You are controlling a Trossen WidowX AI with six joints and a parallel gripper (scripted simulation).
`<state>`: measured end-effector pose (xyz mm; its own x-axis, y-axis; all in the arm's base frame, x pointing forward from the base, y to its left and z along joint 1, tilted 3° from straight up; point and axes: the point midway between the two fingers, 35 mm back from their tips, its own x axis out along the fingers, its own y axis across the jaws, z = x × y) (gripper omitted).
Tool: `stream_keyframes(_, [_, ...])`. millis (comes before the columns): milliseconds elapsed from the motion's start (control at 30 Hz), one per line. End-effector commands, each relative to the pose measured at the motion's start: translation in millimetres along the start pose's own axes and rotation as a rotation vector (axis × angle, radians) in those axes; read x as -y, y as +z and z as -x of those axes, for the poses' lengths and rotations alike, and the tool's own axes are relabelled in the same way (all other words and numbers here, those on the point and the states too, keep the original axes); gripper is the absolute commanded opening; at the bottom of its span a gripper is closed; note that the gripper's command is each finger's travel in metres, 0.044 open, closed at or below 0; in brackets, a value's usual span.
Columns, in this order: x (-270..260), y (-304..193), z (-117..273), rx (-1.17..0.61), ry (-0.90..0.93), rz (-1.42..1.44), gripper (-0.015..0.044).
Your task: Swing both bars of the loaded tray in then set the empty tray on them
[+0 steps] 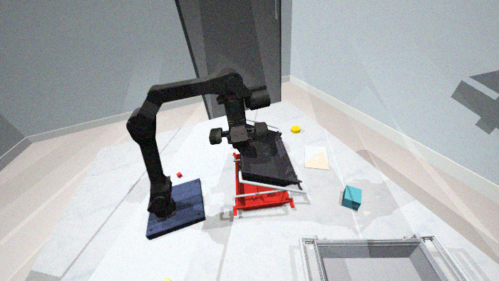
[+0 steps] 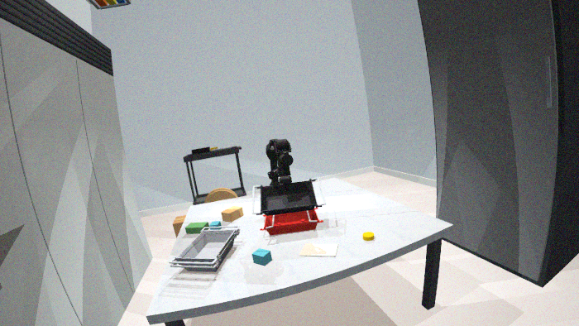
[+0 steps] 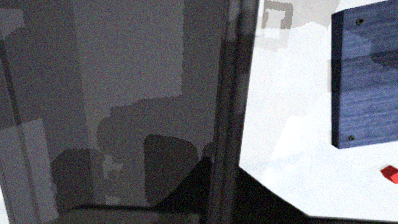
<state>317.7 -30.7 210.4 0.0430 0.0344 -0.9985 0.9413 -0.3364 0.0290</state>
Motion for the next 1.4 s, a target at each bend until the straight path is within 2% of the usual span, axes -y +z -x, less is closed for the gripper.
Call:
stream_keyframes(0, [-1,0,0,-0.003,0.006,-0.007,0.0000])
stream_keyframes(833, [0,-1,0,-0.003,0.006,-0.007,0.0000])
stream_keyframes(1367, [-1,-1,-19,-0.003,0.006,-0.007,0.0000])
